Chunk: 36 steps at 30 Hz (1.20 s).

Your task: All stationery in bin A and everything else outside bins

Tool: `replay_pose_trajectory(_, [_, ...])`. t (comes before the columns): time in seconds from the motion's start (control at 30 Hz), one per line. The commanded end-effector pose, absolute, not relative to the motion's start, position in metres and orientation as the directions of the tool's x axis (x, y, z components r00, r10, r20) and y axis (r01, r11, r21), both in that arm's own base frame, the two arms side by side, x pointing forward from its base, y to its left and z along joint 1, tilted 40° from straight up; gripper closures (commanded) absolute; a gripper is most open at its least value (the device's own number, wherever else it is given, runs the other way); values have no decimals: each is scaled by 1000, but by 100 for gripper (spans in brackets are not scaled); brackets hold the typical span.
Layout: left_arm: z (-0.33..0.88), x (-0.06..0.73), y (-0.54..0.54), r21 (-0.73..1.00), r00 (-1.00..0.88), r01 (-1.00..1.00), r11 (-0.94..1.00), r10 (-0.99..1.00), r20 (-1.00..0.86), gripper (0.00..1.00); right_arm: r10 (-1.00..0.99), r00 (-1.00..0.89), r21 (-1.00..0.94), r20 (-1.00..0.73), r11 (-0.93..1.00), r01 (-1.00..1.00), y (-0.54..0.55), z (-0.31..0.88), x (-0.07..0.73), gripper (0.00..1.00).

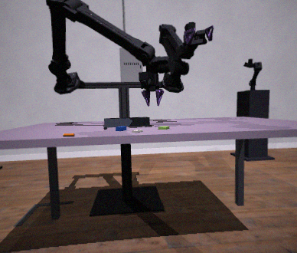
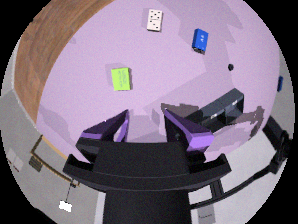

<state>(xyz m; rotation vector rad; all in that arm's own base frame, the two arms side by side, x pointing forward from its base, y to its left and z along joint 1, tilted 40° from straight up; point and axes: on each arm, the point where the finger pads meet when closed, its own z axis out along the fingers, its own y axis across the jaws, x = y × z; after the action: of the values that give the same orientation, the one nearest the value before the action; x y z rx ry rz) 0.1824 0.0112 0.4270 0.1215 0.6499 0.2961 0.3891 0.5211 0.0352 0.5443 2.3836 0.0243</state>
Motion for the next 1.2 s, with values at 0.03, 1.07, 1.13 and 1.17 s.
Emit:
replay_pose_trajectory(0.03, [436, 175, 11, 200, 774, -244, 949, 314, -549, 0, 385, -681, 147, -623, 912, 382, 542, 36, 429, 47])
replay_pose_trajectory(1.07, [436, 175, 11, 200, 774, -244, 949, 314, -549, 0, 377, -684, 167, -624, 920, 355, 574, 56, 443, 47])
replay_pose_trajectory(1.13, [436, 175, 11, 200, 774, -244, 949, 314, -549, 0, 380, -683, 169, -624, 919, 357, 573, 57, 444, 47])
replay_pose_trajectory(1.17, [436, 175, 11, 200, 774, -244, 949, 314, -549, 0, 381, -682, 169, -624, 918, 358, 573, 58, 445, 47])
